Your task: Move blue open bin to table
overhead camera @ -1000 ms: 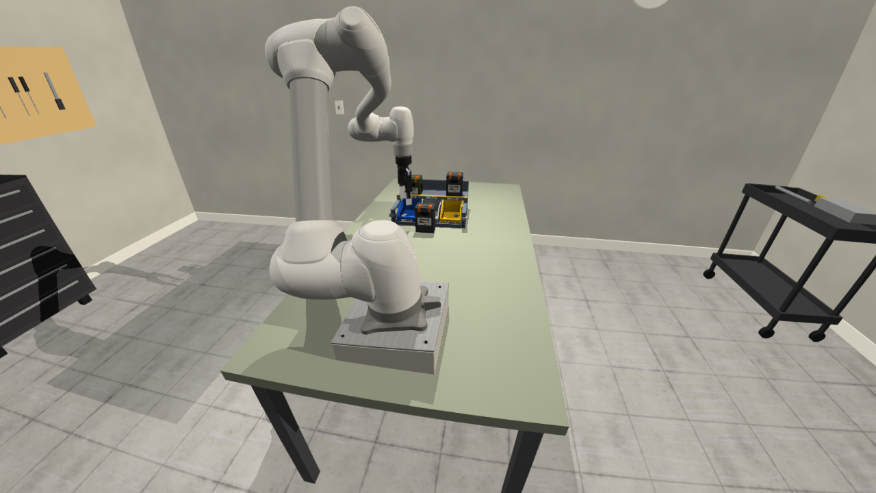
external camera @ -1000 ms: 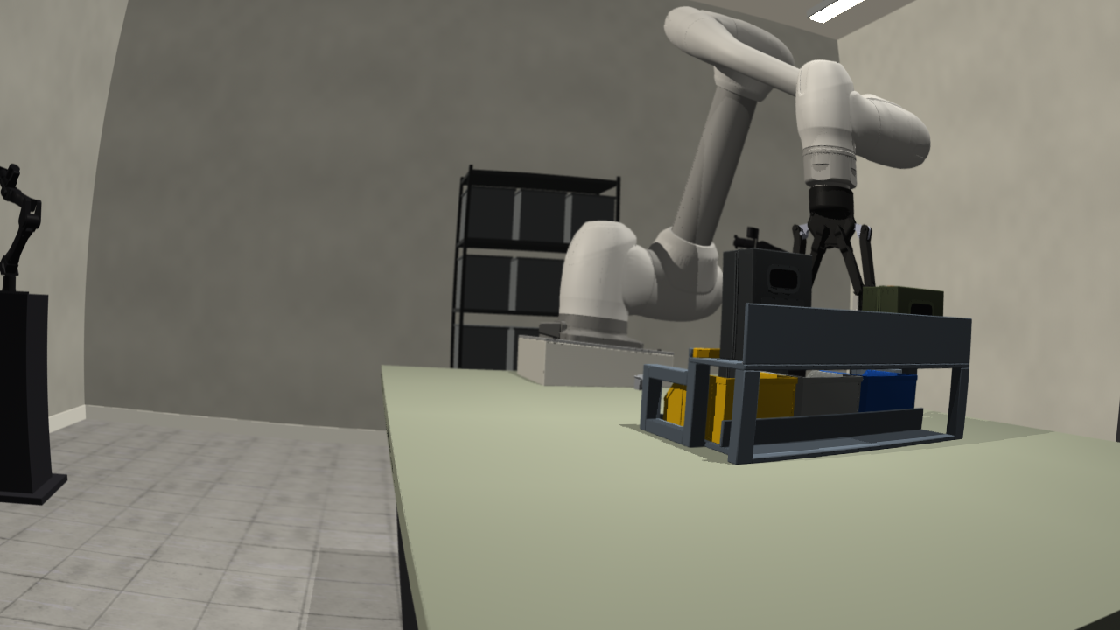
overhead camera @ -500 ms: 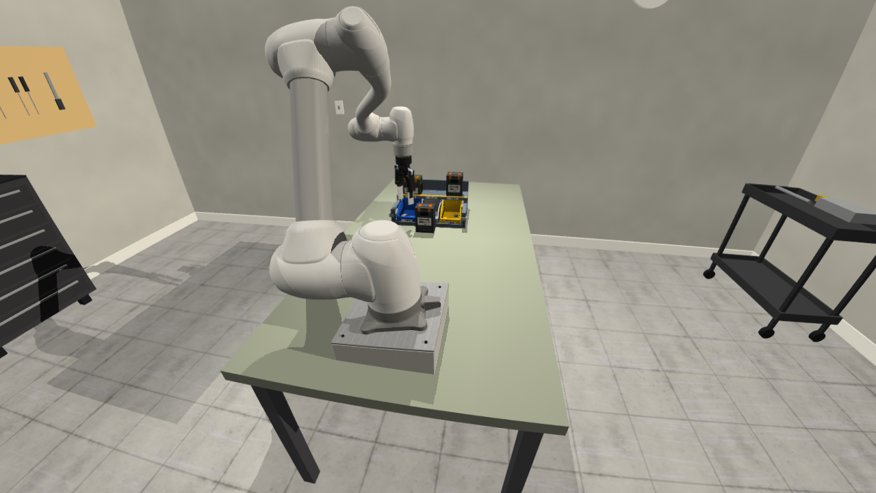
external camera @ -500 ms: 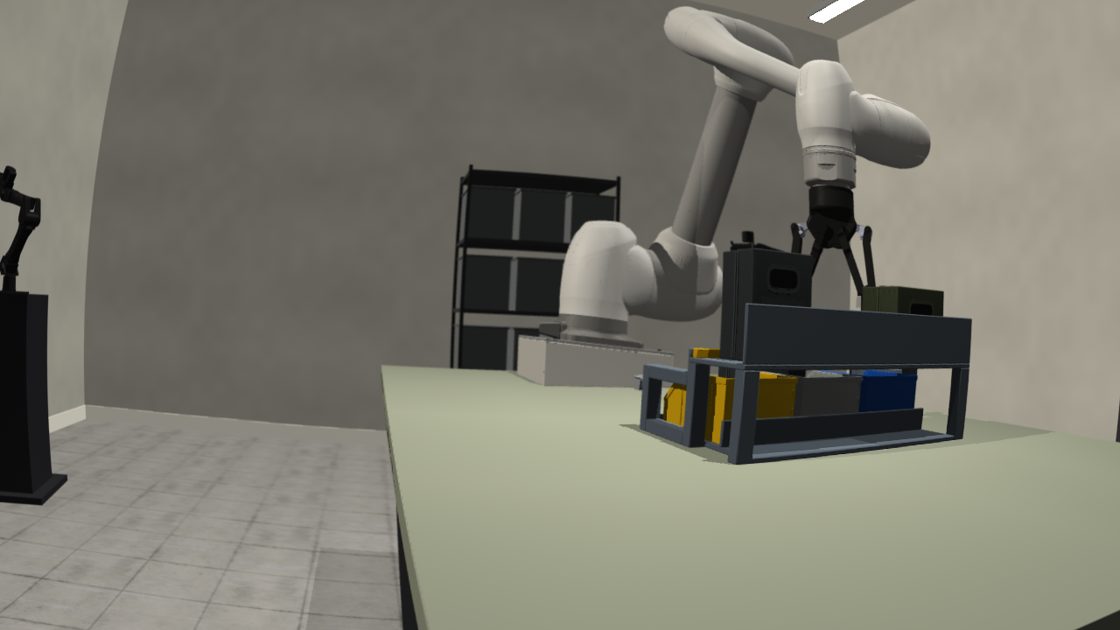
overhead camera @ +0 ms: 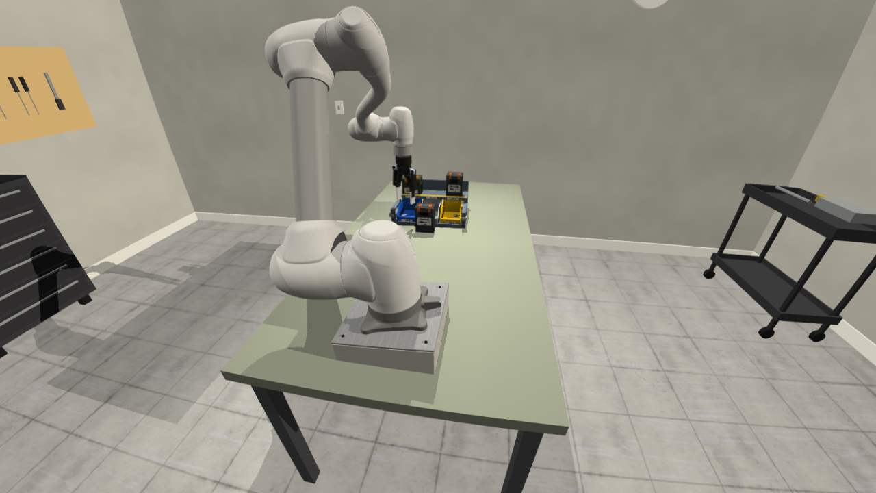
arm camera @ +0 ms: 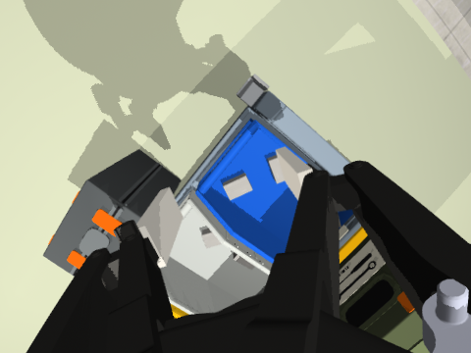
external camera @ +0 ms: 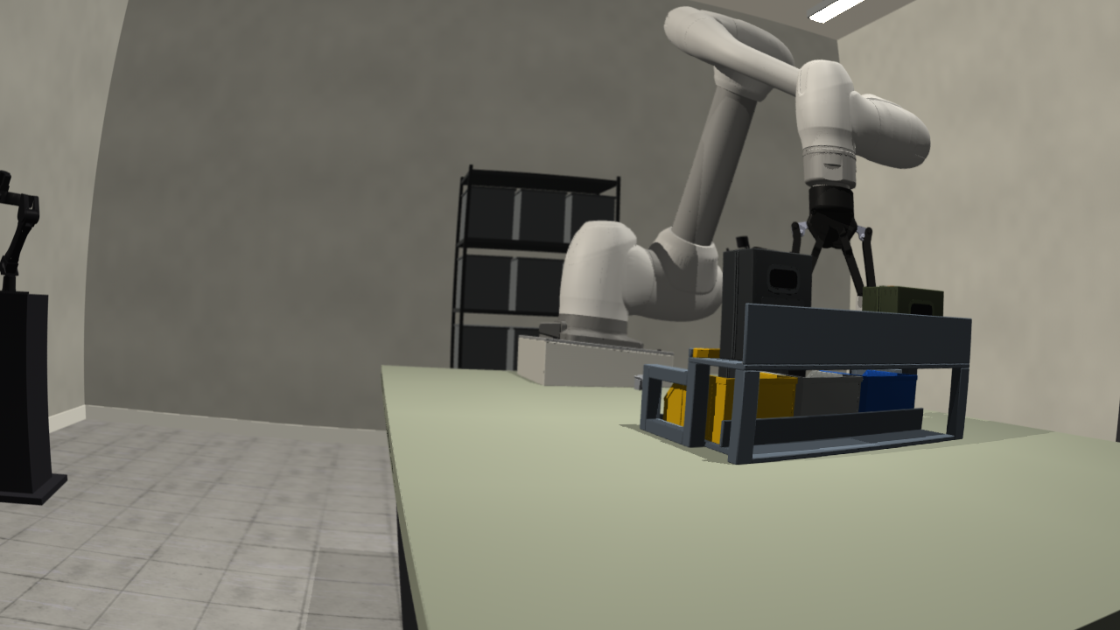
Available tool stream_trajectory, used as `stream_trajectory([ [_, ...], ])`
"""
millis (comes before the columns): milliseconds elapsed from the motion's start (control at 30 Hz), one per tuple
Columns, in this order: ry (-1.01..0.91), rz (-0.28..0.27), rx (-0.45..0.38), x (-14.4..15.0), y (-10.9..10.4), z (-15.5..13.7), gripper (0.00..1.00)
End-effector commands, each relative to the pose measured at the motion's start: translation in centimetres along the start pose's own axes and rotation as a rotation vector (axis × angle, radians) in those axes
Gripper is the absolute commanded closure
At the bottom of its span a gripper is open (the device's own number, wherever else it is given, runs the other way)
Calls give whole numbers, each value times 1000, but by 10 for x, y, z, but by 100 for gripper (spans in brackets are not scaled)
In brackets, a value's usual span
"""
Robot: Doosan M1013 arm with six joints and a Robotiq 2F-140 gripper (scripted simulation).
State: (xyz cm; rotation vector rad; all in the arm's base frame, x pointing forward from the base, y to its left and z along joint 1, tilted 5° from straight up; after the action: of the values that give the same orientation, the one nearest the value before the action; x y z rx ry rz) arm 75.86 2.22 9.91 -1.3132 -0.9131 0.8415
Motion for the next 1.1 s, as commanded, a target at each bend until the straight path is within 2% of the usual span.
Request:
stream_trajectory([
  [0,-59,0,0,0,0,0,43],
  [267,-59,0,0,0,0,0,43],
  [433,-319,0,0,0,0,0,43],
  [833,-319,0,0,0,0,0,43],
  [1000,-552,0,0,0,0,0,43],
  [1067,-552,0,0,0,0,0,43],
])
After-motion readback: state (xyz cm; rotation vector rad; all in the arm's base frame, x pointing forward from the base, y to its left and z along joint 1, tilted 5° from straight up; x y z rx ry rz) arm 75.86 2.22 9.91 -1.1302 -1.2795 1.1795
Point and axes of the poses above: the point where the finger pads meet when closed, its own y axis out along the fingers, its own x axis across the jaws, z = x × y, the point moved 3 cm from there along -y, back along the fingers, and after that the axes turned 15 degrees about -y, right-handed, at the moved point
